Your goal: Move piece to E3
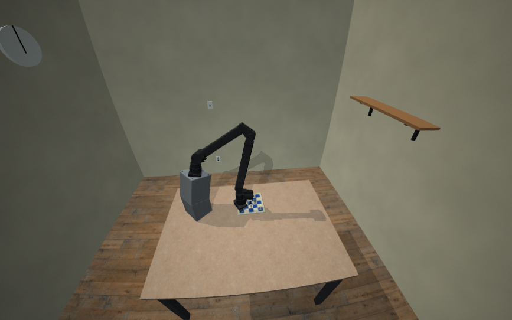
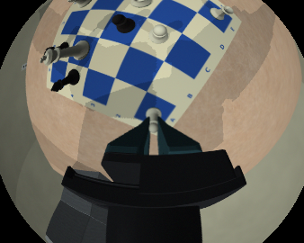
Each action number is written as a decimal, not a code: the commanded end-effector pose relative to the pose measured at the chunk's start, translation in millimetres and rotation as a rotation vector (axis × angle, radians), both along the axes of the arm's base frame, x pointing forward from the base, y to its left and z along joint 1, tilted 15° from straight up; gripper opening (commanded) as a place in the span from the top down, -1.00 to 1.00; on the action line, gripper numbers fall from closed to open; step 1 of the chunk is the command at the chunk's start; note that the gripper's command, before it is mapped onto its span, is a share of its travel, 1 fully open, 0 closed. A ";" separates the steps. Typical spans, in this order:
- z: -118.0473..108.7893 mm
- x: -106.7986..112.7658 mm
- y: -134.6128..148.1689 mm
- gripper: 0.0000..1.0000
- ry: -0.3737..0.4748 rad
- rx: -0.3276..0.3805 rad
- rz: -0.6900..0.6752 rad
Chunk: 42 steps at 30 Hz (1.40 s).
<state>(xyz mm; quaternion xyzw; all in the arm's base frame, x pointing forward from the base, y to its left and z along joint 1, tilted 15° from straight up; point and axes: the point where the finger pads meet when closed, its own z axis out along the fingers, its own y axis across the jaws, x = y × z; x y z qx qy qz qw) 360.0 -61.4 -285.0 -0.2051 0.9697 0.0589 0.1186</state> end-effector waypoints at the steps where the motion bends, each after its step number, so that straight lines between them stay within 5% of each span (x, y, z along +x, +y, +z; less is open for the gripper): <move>1: 2.1 2.9 4.6 1.00 -0.014 -0.006 0.009; 13: 2.6 3.2 4.5 1.00 -0.015 -0.006 0.009; 33: 98.7 -17.3 -19.6 1.00 -0.016 -0.005 -0.002; 42: 94.9 -25.0 -18.5 1.00 0.010 0.004 -0.007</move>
